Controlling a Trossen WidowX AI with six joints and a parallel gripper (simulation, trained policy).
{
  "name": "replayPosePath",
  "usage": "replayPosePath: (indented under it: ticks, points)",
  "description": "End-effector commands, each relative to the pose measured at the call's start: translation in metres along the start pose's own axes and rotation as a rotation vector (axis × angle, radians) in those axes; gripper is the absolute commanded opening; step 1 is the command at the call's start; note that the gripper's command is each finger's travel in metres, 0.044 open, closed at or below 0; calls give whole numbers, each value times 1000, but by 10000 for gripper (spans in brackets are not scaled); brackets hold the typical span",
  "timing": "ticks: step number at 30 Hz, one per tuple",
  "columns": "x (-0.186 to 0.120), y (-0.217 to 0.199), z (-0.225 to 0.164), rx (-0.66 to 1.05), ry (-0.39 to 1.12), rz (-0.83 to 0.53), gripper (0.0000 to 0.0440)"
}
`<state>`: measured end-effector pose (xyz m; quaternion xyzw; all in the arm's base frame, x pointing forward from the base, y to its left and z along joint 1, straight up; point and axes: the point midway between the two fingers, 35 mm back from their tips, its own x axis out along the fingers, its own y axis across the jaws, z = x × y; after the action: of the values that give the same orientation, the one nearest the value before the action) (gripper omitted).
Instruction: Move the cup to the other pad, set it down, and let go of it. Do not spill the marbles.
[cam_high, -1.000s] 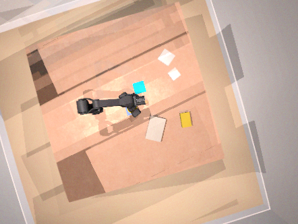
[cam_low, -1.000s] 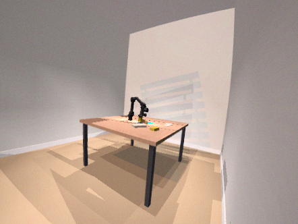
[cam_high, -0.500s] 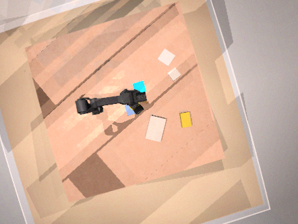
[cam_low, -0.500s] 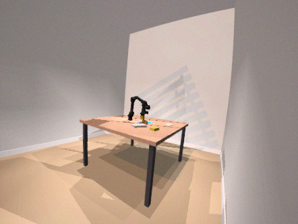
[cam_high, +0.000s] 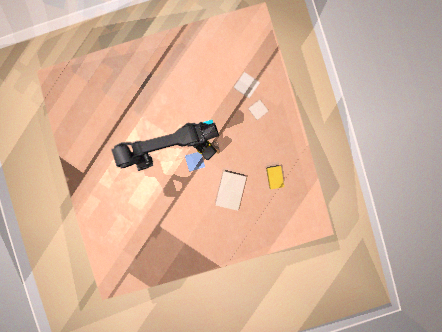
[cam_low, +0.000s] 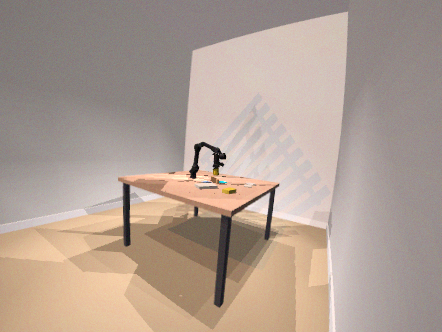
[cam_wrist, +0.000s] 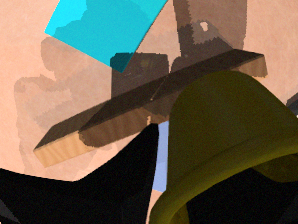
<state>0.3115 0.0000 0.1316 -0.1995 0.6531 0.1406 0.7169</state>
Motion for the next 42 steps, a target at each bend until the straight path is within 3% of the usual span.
replayPosePath:
  ticks: [1,19,31,42]
  points:
    - [-3,7,15,-12,-31,-7,6]
    - [12,54,68,-53,-110,-17,0]
    - [40,77,76,-46,-101,-17,3]
    - [66,80,67,-18,-74,-19,66]
